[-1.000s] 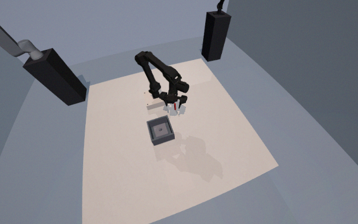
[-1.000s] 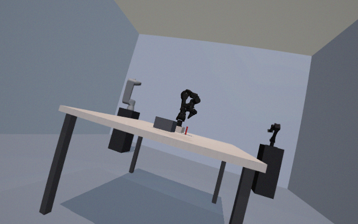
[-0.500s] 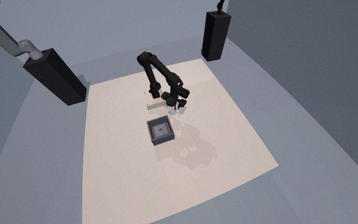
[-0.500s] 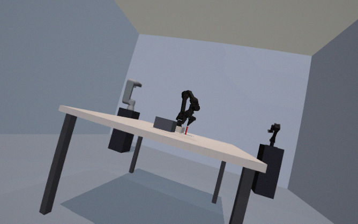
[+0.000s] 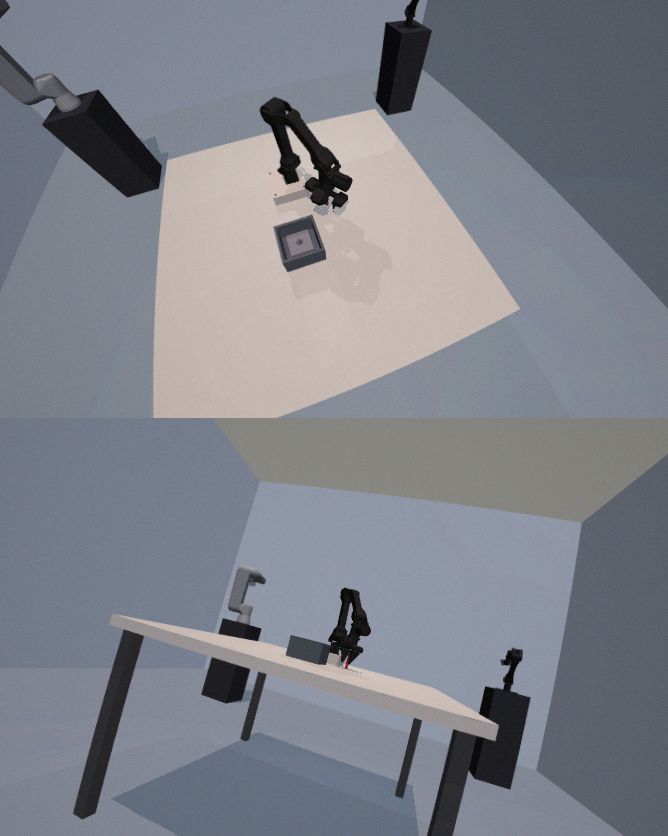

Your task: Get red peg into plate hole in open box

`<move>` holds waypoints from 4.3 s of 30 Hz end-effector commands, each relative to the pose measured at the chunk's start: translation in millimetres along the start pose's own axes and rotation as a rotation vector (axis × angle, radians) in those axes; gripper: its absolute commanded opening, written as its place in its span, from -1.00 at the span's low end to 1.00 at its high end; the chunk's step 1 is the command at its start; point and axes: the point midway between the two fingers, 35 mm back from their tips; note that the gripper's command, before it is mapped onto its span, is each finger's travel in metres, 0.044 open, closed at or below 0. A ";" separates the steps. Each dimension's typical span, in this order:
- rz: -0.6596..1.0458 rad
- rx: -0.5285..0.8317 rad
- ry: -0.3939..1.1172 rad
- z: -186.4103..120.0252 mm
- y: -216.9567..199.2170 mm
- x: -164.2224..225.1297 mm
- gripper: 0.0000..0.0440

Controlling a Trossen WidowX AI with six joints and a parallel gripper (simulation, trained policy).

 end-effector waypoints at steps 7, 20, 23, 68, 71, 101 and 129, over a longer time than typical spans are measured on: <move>0.036 0.028 0.075 9.0 -8.0 7.8 -0.25; -0.002 -0.009 0.065 -8.2 0.2 -5.6 -1.00; -0.027 -0.018 0.038 -17.3 1.1 -11.8 -1.00; 0.058 -0.081 -0.202 -97.6 6.6 -178.9 -1.00; 0.078 -0.081 -0.205 -94.1 4.5 -189.8 -1.00; 0.107 -0.007 -0.101 -28.0 -6.8 -238.9 -0.33; 0.114 -0.069 -0.273 -47.4 6.5 -328.0 1.00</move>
Point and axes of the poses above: the point midway between the two fingers, 35 mm back from their tips, its own z axis out along the fingers, its own y axis across the jaws, x = y × z, and after that the axes turned 9 degrees about -z, right-handed
